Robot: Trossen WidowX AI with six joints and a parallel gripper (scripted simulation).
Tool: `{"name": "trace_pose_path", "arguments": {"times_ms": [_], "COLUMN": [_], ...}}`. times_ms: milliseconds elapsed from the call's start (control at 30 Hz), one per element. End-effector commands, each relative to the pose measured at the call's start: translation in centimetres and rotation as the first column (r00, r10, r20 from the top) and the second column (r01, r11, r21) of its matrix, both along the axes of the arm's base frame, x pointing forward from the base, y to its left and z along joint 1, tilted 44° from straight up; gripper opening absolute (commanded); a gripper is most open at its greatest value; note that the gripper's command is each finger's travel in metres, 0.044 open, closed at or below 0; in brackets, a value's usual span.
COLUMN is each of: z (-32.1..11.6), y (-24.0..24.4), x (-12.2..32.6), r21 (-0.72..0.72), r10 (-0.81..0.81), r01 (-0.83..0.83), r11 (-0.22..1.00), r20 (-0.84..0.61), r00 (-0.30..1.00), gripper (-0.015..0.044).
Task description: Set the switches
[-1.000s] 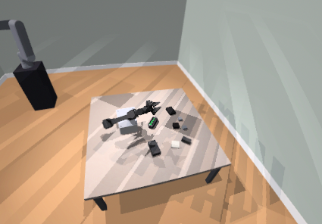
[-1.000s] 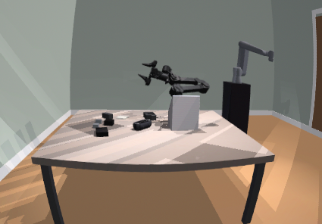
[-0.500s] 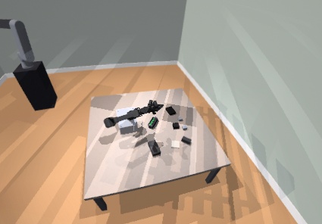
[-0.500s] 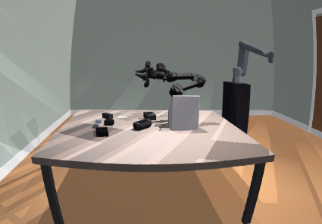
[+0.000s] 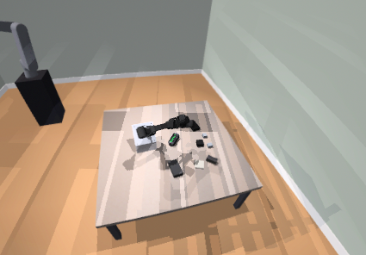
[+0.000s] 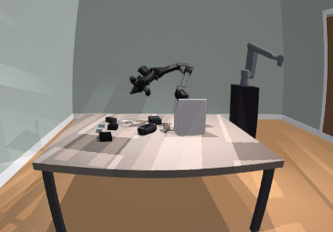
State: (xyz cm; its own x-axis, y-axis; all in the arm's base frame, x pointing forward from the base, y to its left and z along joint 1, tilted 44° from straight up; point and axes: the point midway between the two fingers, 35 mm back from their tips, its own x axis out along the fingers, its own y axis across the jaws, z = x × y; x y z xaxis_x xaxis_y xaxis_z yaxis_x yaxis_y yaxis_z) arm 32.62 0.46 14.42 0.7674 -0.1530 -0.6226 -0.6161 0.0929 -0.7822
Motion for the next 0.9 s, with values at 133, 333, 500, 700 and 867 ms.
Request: {"name": "trace_pose_path", "arguments": {"times_ms": [133, 333, 500, 700, 867], "z": [-7.2, -12.6, -16.8, -18.8, -18.7], "y": [-2.3, -4.2, -5.6, -6.3, -6.2], "x": [1.6, 1.5, 0.6, -0.1, 0.0], "r21": [-0.019, -0.133, -0.302, -0.398, -0.398], "r10": [-0.291, -0.499, -0.642, -0.702, -0.702], "r01": [0.303, 0.508, 0.595, 0.605, 0.604], "r11": [0.953, 0.851, 0.745, 0.689, 0.690], "r20": [-0.342, -0.505, -0.569, -0.573, -0.573], "r00": [0.893, 0.704, 0.515, 0.423, 0.424], "gripper": [0.0000, 0.0000, 0.0000, 0.0000, 0.0000]}}
